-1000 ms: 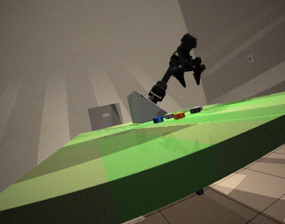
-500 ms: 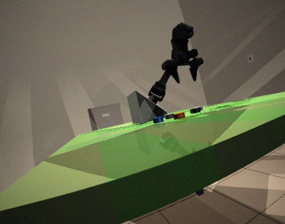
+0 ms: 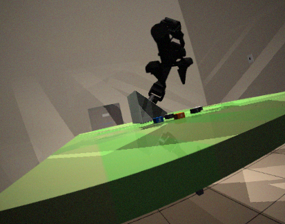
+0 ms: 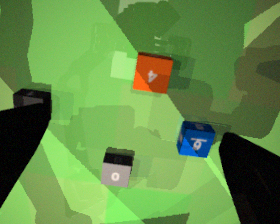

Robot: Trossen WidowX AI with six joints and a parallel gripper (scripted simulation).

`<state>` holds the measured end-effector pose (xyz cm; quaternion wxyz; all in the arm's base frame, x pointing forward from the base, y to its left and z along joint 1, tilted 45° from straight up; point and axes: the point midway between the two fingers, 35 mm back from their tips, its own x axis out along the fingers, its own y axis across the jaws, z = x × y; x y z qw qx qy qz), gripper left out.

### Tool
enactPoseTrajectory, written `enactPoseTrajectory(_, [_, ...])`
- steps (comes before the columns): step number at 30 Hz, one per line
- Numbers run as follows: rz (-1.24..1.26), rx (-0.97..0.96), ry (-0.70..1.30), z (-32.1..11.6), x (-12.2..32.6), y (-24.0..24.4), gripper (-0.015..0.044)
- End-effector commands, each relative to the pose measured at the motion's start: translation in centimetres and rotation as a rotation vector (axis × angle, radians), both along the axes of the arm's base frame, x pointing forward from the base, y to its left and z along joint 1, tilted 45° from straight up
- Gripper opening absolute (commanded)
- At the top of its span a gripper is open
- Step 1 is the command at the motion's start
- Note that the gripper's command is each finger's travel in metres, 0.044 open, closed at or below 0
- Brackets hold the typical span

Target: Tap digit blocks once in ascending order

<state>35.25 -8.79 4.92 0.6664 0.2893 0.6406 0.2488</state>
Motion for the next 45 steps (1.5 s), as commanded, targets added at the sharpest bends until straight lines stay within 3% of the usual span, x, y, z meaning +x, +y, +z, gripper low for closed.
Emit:
enactPoseTrajectory(1, [0.004, -0.004, -0.009, -0.2, 0.2, -0.3, 0.04])
enactPoseTrajectory(14, [0.004, -0.004, -0.009, -0.1, 0.0, -0.3, 0.04])
enactPoseTrajectory(26, [0.004, -0.003, -0.002, 0.9, -11.6, 1.7, 0.04])
enactPoseTrajectory(31, [0.004, -0.002, -0.002, 0.9, -12.3, 1.9, 0.04])
enactPoseTrajectory(38, [0.004, 0.0, -0.003, -4.7, -11.8, 7.4, 0.0216])
enactPoseTrajectory(45, [0.004, 0.0, -0.003, -4.8, -11.9, 7.6, 0.0032])
